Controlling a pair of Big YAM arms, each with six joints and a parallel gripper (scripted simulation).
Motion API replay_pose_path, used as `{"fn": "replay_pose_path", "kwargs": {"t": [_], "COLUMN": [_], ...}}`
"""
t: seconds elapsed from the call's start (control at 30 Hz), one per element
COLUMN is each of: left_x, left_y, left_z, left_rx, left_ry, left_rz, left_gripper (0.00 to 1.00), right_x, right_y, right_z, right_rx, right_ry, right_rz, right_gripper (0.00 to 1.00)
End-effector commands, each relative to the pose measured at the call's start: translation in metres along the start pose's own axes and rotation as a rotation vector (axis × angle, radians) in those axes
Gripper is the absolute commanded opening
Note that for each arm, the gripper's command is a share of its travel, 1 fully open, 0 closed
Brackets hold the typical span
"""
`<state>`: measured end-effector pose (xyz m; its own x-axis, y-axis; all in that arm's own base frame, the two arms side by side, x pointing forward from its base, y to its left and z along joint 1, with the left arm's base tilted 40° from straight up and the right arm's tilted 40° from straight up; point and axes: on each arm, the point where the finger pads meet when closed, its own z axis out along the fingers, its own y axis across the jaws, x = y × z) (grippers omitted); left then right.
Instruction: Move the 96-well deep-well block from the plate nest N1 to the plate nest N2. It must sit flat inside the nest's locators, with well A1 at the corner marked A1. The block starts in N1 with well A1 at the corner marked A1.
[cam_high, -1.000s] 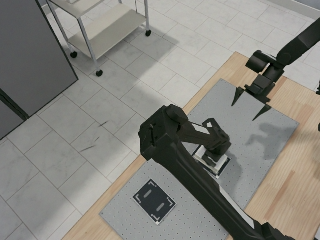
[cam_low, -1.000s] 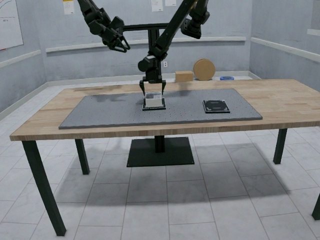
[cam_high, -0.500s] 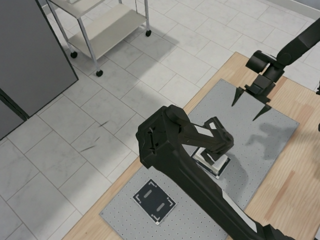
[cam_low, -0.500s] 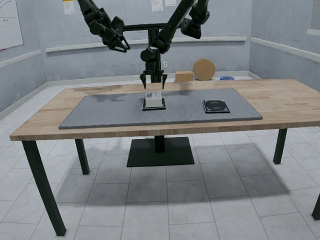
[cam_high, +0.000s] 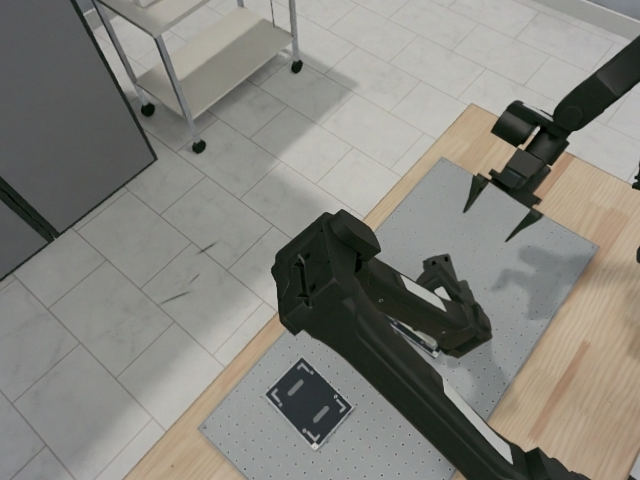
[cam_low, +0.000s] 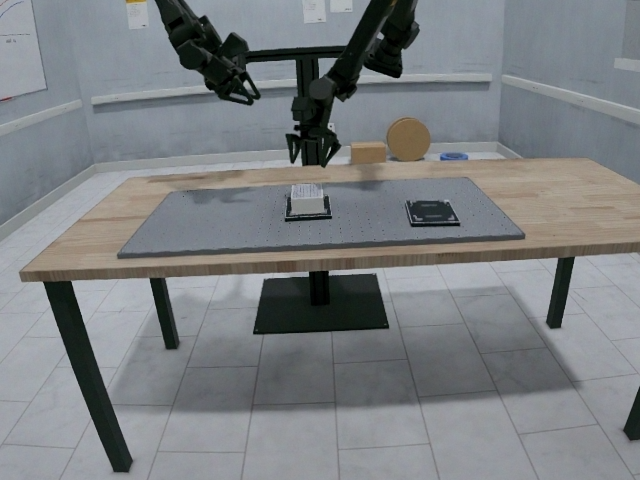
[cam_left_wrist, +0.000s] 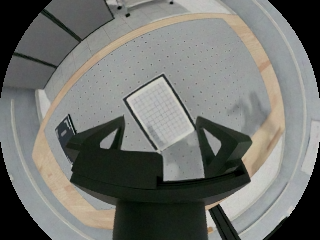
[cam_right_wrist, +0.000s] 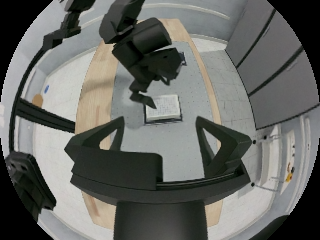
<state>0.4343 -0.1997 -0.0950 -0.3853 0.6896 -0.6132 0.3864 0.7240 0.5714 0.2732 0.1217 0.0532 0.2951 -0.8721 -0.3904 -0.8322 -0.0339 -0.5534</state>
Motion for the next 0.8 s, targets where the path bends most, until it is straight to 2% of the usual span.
{"fn": "replay_pose_path", "kwargs": {"t": [0.0,0.2,0.77], "left_x": [0.008,0.005,-0.005], "left_y": [0.002,-0.008,-0.003], "left_z": [0.001,-0.003,-0.003], "left_rx": [0.006,0.043,0.03], "left_ry": [-0.062,-0.092,-0.109], "left_rz": [0.119,0.103,0.093], "left_gripper": [1.0,1.0,1.0], "right_x": [-0.003,-0.003,-0.003], "right_y": [-0.011,-0.011,-0.011], "right_z": [-0.003,-0.003,-0.003], "right_rx": [0.019,0.019,0.019], "right_ry": [-0.006,-0.006,-0.006], "right_rz": [-0.02,-0.02,-0.02], "right_gripper": [1.0,1.0,1.0]}}
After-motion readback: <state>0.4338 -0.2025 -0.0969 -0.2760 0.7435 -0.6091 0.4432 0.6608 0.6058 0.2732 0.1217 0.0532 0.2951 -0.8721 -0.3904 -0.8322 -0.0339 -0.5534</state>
